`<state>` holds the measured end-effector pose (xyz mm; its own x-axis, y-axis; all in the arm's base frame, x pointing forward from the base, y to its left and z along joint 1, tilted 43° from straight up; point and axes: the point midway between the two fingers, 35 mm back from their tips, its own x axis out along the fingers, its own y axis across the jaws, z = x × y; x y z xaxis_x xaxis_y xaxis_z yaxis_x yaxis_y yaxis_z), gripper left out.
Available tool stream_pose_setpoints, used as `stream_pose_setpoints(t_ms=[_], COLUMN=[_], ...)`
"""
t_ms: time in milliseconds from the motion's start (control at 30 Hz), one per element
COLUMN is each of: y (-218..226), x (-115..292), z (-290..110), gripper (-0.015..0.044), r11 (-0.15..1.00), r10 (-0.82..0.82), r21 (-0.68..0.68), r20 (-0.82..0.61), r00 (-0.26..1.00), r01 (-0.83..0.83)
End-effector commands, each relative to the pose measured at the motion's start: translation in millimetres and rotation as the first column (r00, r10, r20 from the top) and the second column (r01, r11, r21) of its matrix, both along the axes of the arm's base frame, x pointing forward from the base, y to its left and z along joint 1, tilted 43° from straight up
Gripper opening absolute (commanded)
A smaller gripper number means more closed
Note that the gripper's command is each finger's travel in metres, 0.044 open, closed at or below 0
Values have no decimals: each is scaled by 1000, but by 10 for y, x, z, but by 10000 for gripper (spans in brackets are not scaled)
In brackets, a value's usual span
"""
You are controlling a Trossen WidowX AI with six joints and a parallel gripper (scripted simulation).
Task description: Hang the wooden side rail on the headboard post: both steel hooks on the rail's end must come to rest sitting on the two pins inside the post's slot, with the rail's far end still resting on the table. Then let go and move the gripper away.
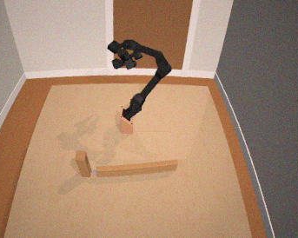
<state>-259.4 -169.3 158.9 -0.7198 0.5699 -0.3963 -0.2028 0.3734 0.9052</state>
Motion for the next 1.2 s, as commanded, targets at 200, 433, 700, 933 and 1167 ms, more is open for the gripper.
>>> stream_pose_setpoints(t_ms=[200, 433, 700, 933, 1167], y=[-408, -804, -1063, -1196, -1091], x=[415, 1043, 1705, 2570, 3461], z=[-446, -917, -1285, -1646, -1907], gripper=[440, 440, 440, 440, 440], r11=[988, 944, 884, 792, 682], r10=[128, 283, 441, 611, 699], r21=[-103, -262, -375, -480, -582], r20=[160, 327, 472, 613, 696], r00=[979, 901, 764, 501, 164], r01=[-112, -201, -278, -378, -443])
